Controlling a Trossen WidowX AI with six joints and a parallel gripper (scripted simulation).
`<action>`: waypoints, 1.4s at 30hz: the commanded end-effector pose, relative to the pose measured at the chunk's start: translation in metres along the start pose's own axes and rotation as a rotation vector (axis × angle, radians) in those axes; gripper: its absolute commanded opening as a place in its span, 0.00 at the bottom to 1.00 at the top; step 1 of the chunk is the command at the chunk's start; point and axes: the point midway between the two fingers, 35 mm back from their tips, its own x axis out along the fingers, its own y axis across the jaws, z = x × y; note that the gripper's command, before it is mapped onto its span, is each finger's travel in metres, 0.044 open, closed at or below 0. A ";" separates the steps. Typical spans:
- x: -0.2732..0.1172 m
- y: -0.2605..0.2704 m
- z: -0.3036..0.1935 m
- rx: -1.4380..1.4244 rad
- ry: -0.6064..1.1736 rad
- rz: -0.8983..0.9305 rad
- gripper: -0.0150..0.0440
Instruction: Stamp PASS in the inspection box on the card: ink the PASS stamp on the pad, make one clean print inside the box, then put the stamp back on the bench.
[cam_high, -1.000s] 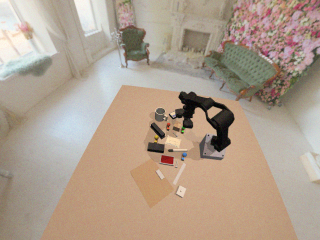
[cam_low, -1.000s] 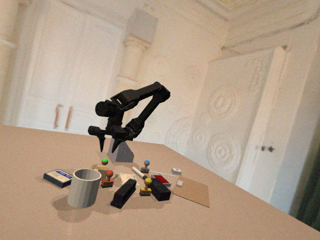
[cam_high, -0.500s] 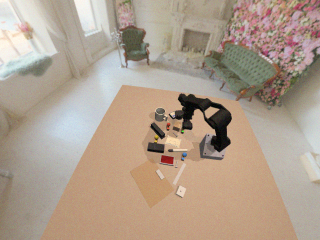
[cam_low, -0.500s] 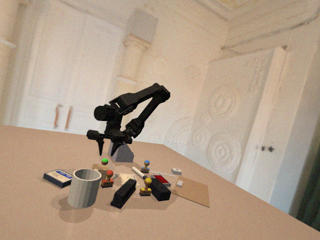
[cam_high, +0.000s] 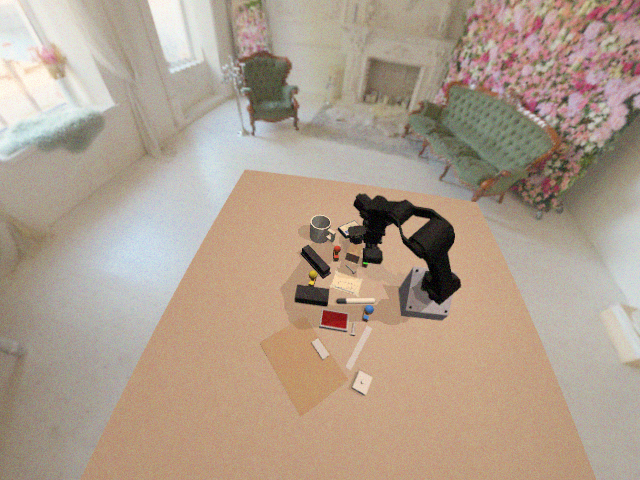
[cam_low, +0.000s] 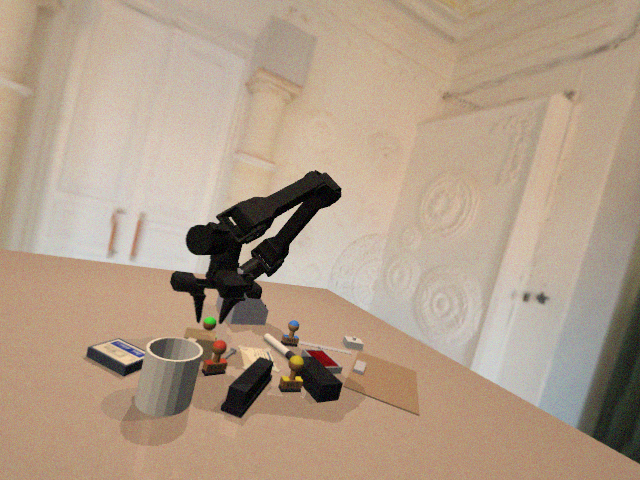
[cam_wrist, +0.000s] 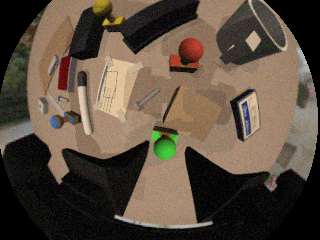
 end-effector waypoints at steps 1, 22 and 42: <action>0.008 0.001 -0.001 0.006 -0.001 0.005 0.63; 0.032 0.003 -0.003 0.000 0.002 0.005 0.62; 0.029 0.003 -0.003 0.000 0.002 0.005 0.25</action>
